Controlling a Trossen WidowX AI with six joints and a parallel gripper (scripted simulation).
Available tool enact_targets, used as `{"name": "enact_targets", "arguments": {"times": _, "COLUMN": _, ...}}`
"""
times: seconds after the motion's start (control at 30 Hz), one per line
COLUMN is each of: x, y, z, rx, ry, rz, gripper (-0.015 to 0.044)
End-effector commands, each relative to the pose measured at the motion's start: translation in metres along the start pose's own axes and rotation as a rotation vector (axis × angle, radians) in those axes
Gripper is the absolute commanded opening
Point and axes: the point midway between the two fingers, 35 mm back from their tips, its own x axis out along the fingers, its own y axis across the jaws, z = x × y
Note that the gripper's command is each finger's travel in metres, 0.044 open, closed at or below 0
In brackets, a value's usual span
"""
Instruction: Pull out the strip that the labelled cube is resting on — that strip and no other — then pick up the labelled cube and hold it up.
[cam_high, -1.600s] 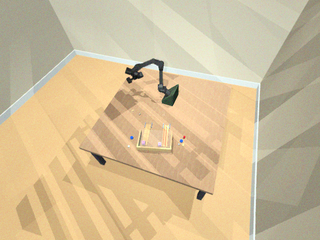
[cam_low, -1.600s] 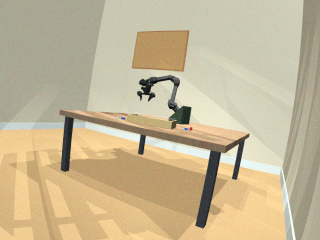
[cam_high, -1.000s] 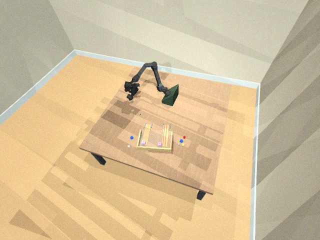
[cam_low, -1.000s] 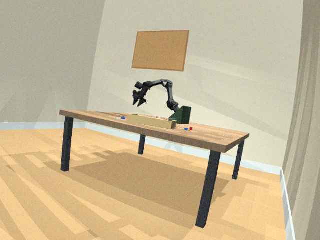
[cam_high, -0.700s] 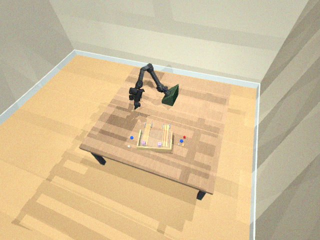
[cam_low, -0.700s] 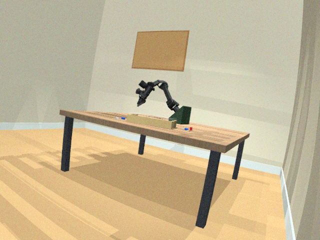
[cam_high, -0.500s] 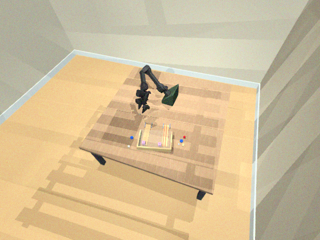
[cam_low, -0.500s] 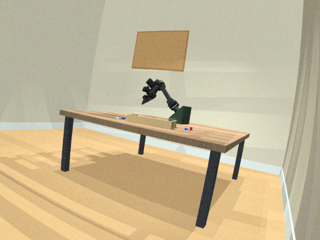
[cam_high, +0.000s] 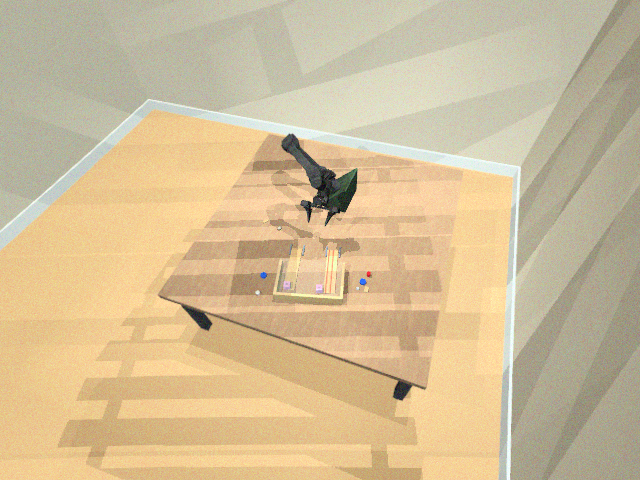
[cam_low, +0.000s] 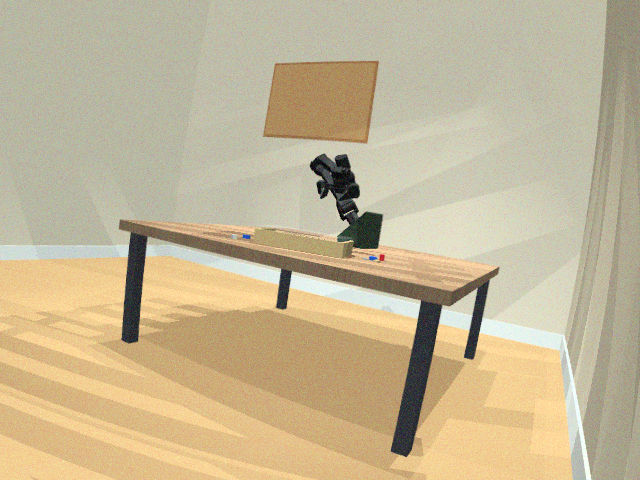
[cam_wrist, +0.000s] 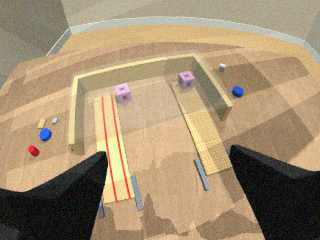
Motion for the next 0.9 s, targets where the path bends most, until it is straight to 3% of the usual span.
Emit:
{"name": "enact_targets", "arguments": {"times": 0.0, "x": -0.003, "y": 0.006, "z": 0.000, "rx": -0.028, "ry": -0.014, "rz": 0.004, "gripper": 0.0400}}
{"name": "enact_targets", "arguments": {"times": 0.13, "x": -0.003, "y": 0.006, "z": 0.000, "rx": -0.028, "ry": -0.014, "rz": 0.004, "gripper": 0.0400}}
{"name": "enact_targets", "arguments": {"times": 0.63, "x": 0.094, "y": -0.039, "z": 0.008, "rx": -0.125, "ry": 0.489, "rz": 0.005, "gripper": 0.0006}}
{"name": "enact_targets", "arguments": {"times": 0.87, "x": 0.127, "y": -0.079, "z": -0.010, "rx": -0.167, "ry": 0.764, "rz": 0.030, "gripper": 0.0000}}
